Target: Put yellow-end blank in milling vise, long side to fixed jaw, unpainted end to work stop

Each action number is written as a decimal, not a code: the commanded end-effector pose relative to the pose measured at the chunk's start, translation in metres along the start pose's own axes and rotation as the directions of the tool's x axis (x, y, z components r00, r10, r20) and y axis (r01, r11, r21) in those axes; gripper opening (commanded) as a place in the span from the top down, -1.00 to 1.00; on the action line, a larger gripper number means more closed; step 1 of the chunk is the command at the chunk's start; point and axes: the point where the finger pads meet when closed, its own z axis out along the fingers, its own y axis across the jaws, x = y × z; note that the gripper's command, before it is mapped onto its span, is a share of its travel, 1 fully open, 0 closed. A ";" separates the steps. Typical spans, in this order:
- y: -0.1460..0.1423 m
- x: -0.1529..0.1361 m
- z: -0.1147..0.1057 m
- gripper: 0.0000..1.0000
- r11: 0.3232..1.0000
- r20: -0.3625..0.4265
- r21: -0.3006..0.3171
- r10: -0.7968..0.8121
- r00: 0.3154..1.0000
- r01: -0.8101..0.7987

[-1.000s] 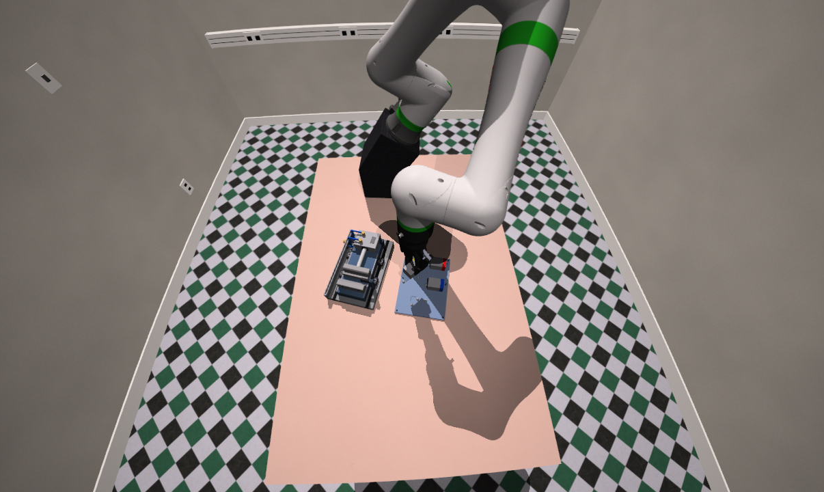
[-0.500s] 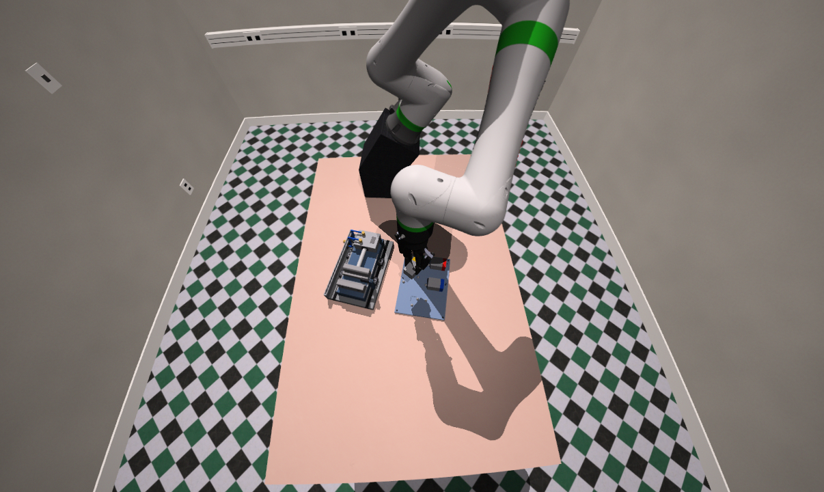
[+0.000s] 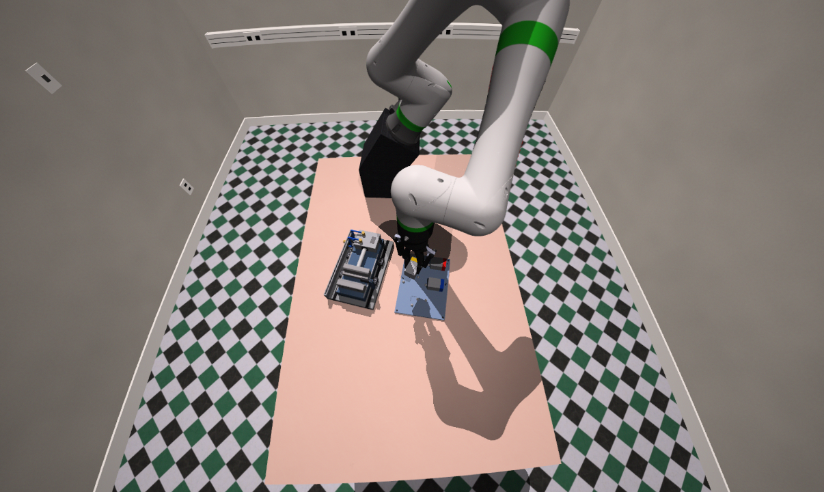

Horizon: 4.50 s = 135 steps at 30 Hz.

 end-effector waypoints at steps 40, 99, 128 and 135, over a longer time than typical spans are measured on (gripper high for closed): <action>0.000 0.001 -0.001 0.80 0.860 -0.001 -0.001 -0.511 0.860 0.511; 0.000 0.001 -0.001 0.80 0.320 -0.001 -0.001 -0.947 0.320 0.947; 0.000 0.001 -0.001 0.80 -0.033 0.000 -0.002 -0.999 -0.033 0.999; 0.000 0.001 -0.001 0.80 -0.110 -0.001 -0.002 -0.994 -0.110 0.994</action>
